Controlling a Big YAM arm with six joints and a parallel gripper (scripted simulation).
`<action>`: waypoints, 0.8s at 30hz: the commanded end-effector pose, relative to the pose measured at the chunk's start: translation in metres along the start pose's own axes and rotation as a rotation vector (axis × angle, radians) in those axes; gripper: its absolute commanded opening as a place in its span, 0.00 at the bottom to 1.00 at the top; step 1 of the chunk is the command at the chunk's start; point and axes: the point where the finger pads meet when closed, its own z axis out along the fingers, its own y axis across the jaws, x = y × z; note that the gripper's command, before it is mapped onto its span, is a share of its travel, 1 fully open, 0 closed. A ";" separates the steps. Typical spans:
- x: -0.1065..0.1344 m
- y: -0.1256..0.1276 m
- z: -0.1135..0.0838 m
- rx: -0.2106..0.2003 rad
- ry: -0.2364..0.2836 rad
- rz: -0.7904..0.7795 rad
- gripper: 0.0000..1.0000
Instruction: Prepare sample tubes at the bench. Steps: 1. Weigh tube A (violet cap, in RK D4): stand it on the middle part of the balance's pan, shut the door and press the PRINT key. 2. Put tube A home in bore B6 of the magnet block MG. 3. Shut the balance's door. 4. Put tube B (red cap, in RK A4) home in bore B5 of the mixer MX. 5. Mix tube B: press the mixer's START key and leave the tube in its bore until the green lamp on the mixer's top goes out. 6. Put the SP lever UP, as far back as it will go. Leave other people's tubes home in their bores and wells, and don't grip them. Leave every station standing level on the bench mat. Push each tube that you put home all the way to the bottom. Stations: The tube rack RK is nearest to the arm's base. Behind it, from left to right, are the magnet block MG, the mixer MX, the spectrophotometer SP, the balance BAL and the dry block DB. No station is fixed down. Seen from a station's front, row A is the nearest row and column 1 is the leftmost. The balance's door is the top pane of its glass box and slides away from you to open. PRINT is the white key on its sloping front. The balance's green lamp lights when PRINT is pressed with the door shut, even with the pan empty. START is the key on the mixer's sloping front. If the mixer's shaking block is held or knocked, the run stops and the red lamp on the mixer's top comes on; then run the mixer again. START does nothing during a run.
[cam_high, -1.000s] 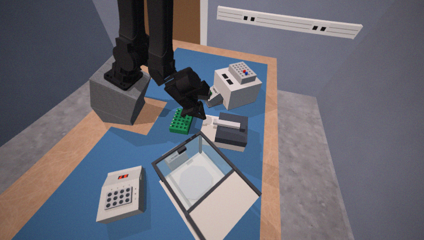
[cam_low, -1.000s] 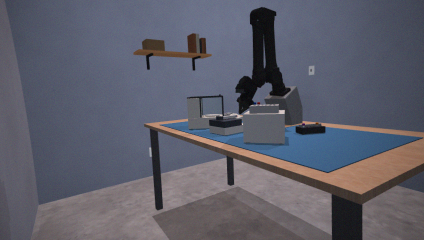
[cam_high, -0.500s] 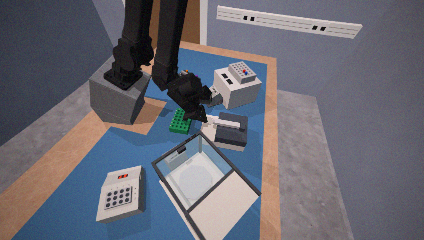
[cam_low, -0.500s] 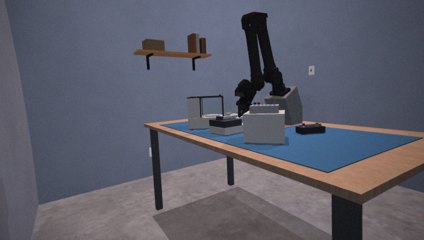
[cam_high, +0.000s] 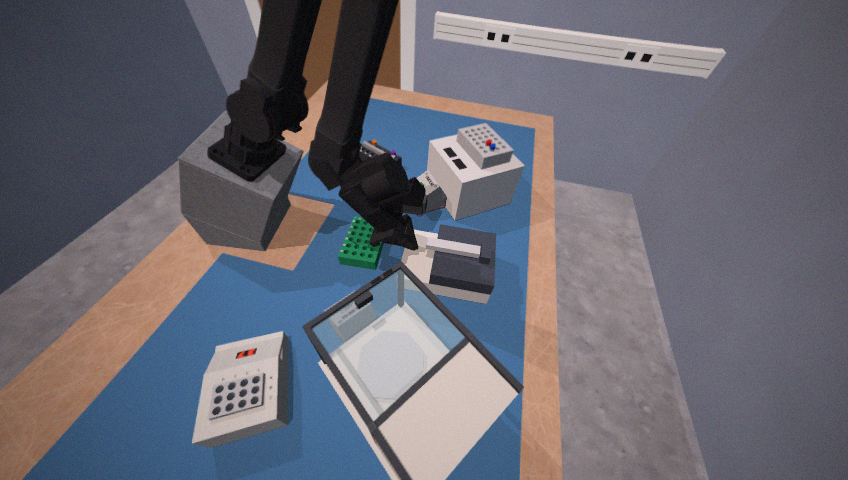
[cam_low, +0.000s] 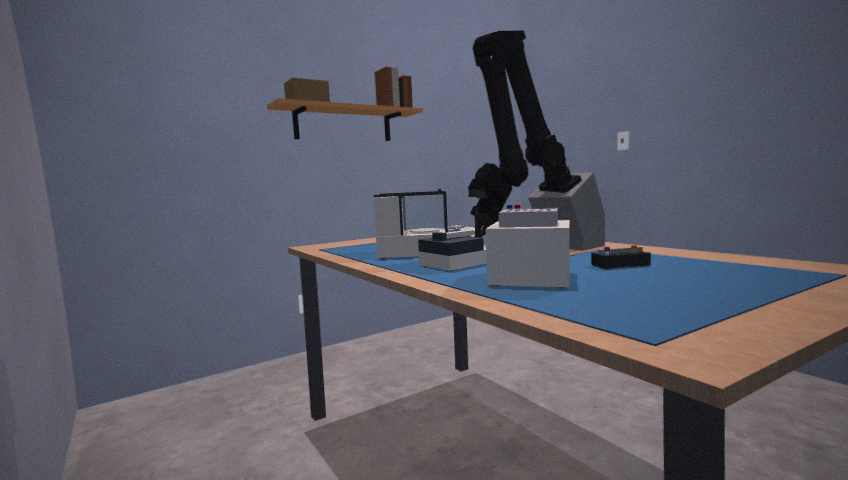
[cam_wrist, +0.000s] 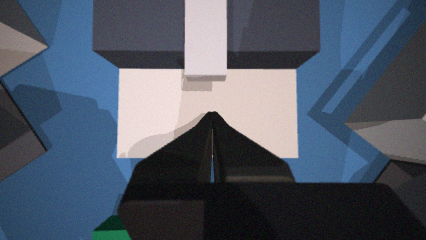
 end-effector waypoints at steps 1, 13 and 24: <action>-0.010 0.005 -0.005 -0.006 -0.038 0.004 0.00; -0.002 0.002 -0.003 0.001 -0.014 0.003 0.00; -0.002 0.002 -0.003 0.001 -0.014 0.003 0.00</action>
